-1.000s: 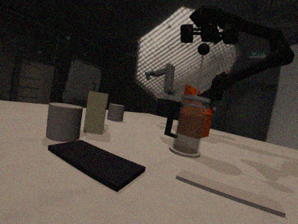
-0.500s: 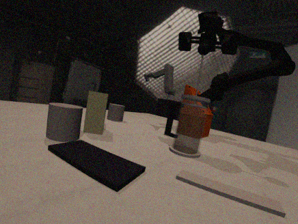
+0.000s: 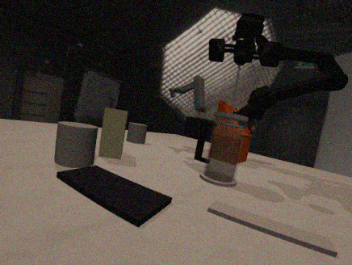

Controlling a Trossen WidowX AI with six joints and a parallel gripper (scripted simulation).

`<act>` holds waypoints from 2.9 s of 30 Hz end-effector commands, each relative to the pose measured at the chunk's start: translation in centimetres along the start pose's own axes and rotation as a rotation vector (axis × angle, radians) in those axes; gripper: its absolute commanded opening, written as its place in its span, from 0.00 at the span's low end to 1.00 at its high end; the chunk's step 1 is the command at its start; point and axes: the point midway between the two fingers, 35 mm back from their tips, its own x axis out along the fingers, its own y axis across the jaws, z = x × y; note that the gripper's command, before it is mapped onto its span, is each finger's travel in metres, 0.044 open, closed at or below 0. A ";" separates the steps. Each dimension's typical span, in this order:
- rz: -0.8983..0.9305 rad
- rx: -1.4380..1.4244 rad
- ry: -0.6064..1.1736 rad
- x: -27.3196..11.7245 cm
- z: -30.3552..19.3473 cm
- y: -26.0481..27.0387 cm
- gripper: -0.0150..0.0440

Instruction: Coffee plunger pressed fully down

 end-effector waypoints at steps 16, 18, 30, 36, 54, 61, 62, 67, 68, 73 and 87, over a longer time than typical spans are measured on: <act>0.006 0.008 -0.020 2.6 0.1 0.4 1.00; 0.006 0.008 -0.020 2.6 0.1 0.4 0.91; 0.006 0.008 -0.020 2.6 0.1 0.4 0.46; 0.006 0.008 -0.020 2.6 0.1 0.4 0.46; 0.000 0.006 -0.011 4.1 -1.4 -0.3 0.46; -0.003 0.005 -0.008 4.8 -2.3 -0.6 0.46; -0.003 0.004 -0.008 5.0 -2.4 -0.7 0.46; -0.004 0.004 -0.007 5.5 -3.0 -0.8 0.46; -0.005 0.004 -0.007 5.6 -3.1 -0.9 0.46; -0.005 0.003 -0.007 6.2 -3.7 -1.0 0.46; -0.003 0.004 -0.010 7.7 -5.5 -1.1 0.46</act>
